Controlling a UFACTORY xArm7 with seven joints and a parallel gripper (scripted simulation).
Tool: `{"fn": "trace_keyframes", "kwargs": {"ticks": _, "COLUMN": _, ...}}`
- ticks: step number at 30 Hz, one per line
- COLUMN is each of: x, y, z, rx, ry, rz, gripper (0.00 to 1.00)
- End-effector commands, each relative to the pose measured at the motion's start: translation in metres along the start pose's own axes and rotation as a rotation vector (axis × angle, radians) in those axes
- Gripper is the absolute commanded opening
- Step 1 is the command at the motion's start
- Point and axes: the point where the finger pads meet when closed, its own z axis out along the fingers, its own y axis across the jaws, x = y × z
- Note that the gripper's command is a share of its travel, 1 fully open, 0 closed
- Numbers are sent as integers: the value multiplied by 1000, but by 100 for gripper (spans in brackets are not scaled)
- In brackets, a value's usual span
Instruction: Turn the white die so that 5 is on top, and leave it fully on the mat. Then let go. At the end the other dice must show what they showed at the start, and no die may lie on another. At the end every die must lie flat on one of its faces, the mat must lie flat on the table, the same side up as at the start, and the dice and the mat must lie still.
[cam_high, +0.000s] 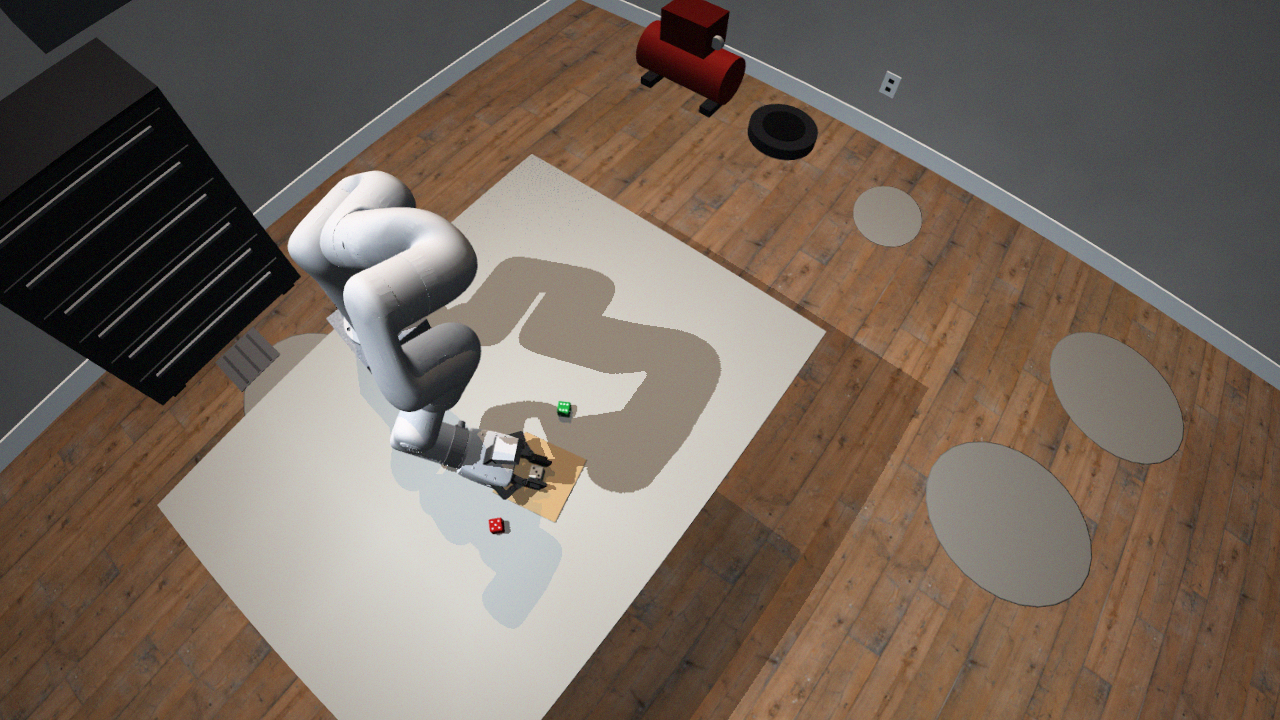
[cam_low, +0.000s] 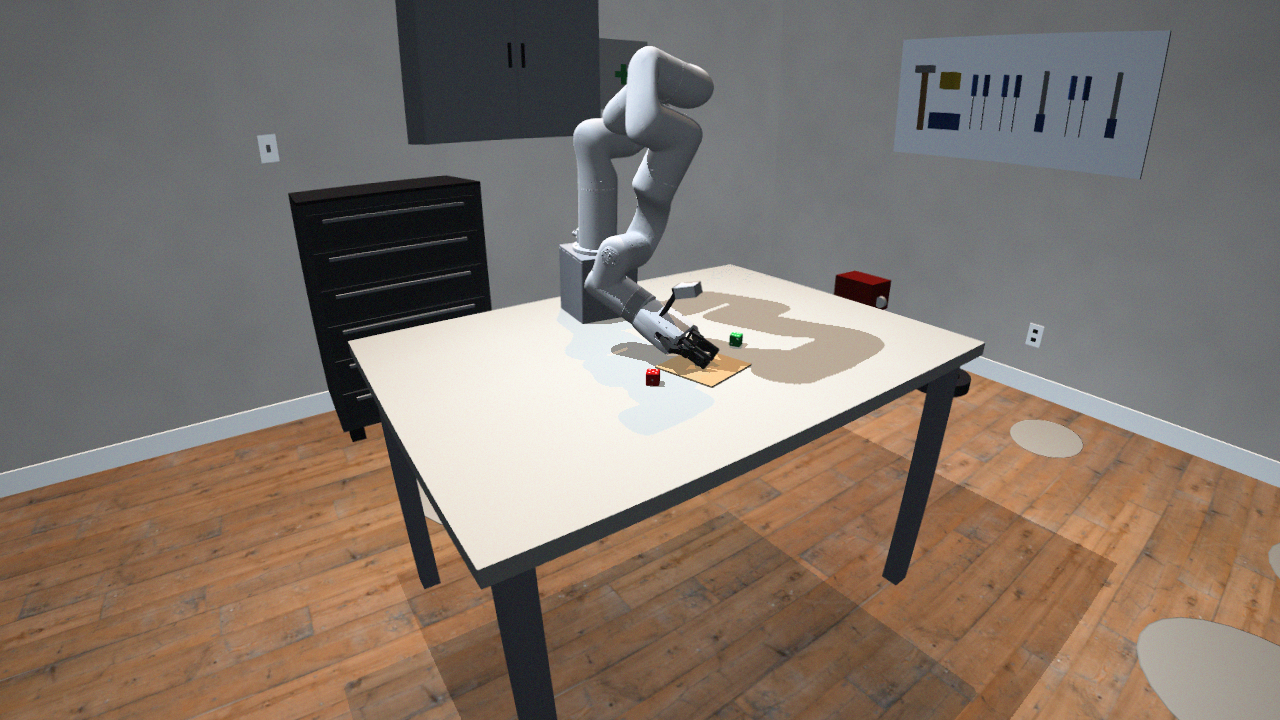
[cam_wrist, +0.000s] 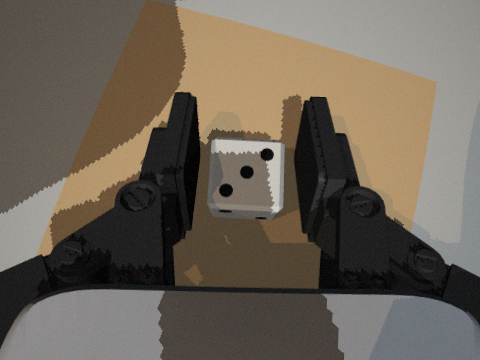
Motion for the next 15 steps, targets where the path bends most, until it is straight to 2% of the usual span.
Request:
{"fn": "trace_keyframes", "kwargs": {"ticks": 1, "x": 1, "y": 1, "z": 0, "rx": -1, "ry": 2, "rz": -1, "gripper": 42}}
{"fn": "trace_keyframes", "kwargs": {"ticks": 15, "x": 1, "y": 1, "z": -2, "rx": -1, "ry": 2, "rz": -1, "gripper": 42}}
